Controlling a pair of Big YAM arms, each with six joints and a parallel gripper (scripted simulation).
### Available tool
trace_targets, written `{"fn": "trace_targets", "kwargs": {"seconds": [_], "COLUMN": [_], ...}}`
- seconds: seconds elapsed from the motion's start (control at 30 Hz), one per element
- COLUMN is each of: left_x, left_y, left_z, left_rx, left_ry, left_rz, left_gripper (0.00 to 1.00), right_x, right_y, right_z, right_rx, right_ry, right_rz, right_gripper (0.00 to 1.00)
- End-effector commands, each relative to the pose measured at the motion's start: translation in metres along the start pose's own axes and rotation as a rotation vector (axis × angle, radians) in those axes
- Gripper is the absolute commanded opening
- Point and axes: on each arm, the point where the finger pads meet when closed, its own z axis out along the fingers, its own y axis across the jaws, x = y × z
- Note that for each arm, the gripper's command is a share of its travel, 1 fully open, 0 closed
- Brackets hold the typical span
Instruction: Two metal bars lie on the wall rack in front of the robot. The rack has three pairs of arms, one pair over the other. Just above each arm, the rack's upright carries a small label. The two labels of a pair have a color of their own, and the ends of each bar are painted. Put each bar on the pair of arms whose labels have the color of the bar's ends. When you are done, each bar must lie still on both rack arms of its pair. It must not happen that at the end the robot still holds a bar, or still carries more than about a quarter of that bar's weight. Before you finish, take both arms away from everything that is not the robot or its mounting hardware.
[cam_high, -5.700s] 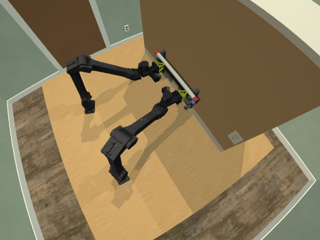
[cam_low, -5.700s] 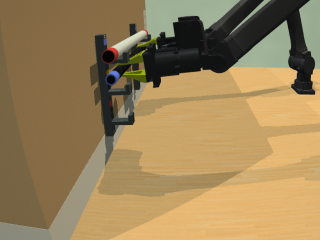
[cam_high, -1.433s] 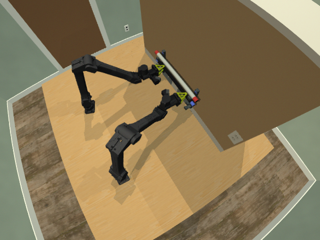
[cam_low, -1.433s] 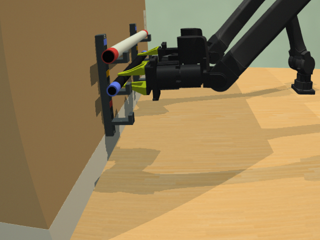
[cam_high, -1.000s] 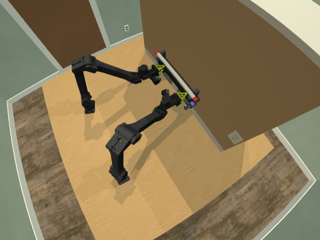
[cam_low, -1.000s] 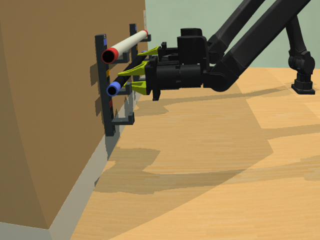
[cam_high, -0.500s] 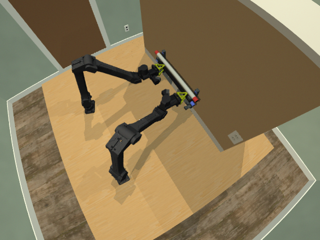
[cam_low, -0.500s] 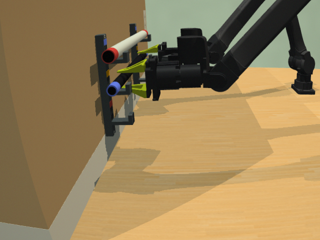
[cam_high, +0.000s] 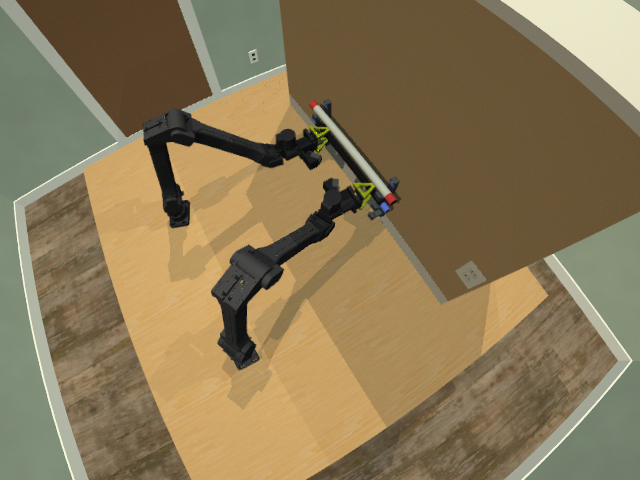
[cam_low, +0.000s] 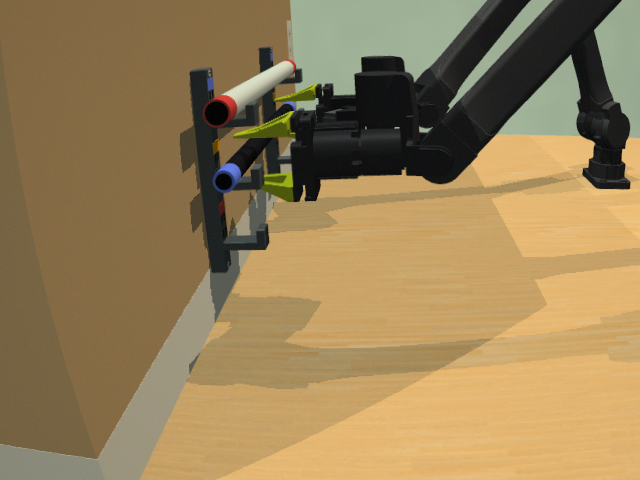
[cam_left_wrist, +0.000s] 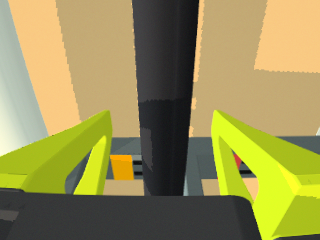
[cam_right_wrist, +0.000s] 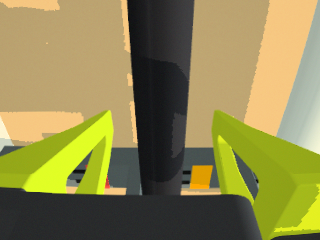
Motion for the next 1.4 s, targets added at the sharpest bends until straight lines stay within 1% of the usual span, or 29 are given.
{"fn": "trace_targets", "kwargs": {"seconds": [0.0, 0.8, 1.37], "left_x": [0.006, 0.006, 0.005], "left_y": [-0.001, -0.002, -0.003], "left_z": [0.006, 0.006, -0.014], "left_rx": [-0.026, -0.033, -0.033], "left_ry": [0.013, 0.013, 0.012], "left_rz": [-0.014, -0.012, -0.01], "left_gripper": [0.58, 0.58, 0.58], "right_x": [-0.002, -0.003, -0.004], "right_y": [-0.018, -0.017, -0.016], "right_z": [0.003, 0.003, -0.016], "right_rx": [0.043, 0.045, 0.043], "right_ry": [0.002, -0.002, -0.004], "right_rz": [0.023, 0.021, 0.018], "right_gripper": [0.58, 0.58, 0.58]}}
